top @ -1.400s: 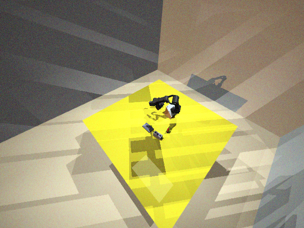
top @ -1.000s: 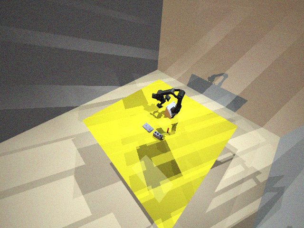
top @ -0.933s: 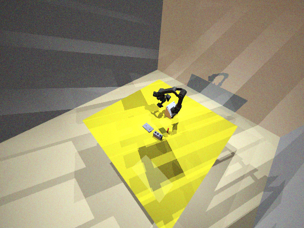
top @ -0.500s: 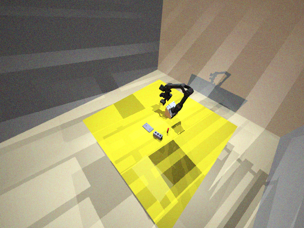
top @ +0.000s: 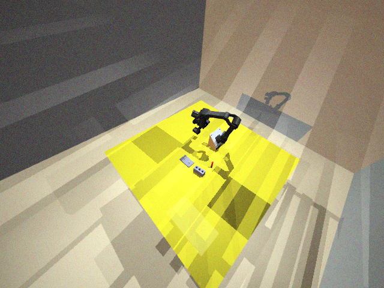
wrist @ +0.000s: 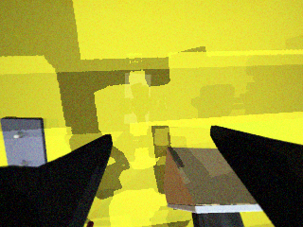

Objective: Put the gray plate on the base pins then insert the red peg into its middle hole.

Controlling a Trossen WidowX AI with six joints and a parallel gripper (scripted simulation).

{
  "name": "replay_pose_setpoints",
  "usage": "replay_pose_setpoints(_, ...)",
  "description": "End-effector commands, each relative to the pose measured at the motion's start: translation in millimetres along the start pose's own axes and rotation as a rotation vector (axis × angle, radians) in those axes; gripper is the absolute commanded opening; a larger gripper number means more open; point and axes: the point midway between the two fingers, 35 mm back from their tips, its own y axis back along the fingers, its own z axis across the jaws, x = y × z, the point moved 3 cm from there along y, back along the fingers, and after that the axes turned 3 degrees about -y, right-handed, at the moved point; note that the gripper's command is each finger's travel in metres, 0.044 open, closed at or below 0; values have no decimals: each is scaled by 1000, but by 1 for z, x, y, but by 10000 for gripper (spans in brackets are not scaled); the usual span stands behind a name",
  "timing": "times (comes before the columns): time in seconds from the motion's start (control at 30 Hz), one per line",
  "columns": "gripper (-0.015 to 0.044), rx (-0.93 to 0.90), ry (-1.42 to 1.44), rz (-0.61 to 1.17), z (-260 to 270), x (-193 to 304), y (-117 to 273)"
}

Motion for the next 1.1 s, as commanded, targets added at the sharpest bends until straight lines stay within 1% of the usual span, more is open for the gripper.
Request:
replay_pose_setpoints(0.0, 440, 7, 11, -28, 48, 9, 7)
replay_pose_setpoints(0.2, 440, -20, 25, -50, 112, 33, 16)
replay_pose_setpoints(0.33, 440, -44, 42, -45, 158, 63, 18)
replay_pose_setpoints(0.47, 440, -67, 44, -6, 199, 100, 18)
replay_pose_setpoints(0.67, 440, -78, 40, 106, 255, 184, 10)
replay_pose_setpoints(0.73, 440, -73, 39, 139, 264, 207, 8)
replay_pose_setpoints(0.77, 440, -71, 39, 144, 265, 211, 7)
replay_pose_setpoints(0.97, 440, -71, 38, 145, 261, 215, 5)
replay_pose_setpoints(1.07, 440, -72, 39, 146, 262, 218, -20)
